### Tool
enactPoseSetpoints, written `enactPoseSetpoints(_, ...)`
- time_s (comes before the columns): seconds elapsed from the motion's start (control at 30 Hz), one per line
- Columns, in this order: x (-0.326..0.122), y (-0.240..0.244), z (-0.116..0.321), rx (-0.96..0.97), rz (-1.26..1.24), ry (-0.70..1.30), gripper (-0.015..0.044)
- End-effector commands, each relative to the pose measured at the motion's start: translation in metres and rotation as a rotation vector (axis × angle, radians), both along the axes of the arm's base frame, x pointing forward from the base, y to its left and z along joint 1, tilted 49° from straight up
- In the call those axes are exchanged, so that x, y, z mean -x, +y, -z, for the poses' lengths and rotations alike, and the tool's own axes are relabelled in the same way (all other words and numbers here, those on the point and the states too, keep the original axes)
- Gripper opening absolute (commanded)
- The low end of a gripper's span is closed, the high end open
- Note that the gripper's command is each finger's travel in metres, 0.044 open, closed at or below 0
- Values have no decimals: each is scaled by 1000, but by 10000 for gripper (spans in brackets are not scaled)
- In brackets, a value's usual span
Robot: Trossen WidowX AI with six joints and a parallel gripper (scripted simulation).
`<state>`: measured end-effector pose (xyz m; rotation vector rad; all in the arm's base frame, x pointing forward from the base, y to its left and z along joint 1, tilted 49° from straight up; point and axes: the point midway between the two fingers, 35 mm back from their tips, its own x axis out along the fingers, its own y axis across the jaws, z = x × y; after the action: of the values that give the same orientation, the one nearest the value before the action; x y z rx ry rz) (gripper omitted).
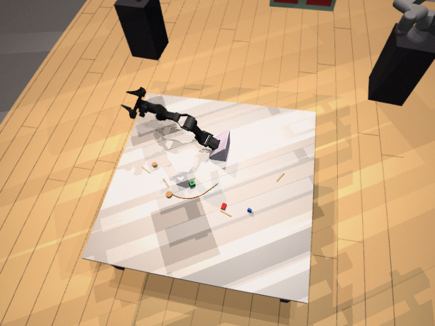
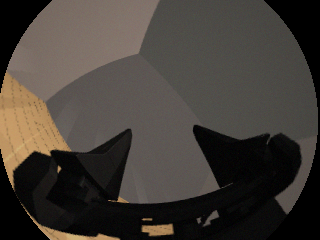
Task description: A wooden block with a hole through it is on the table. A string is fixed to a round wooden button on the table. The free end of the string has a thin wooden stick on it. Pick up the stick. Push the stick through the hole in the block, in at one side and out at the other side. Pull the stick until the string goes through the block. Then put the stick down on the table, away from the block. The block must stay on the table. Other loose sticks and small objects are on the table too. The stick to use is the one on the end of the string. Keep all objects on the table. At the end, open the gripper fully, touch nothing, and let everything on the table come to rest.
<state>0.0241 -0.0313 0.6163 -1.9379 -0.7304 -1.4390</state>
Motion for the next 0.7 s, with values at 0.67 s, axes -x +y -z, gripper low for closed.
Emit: enactPoseSetpoints(0.67, -11, -168, 21, -608, -334, -258, 440)
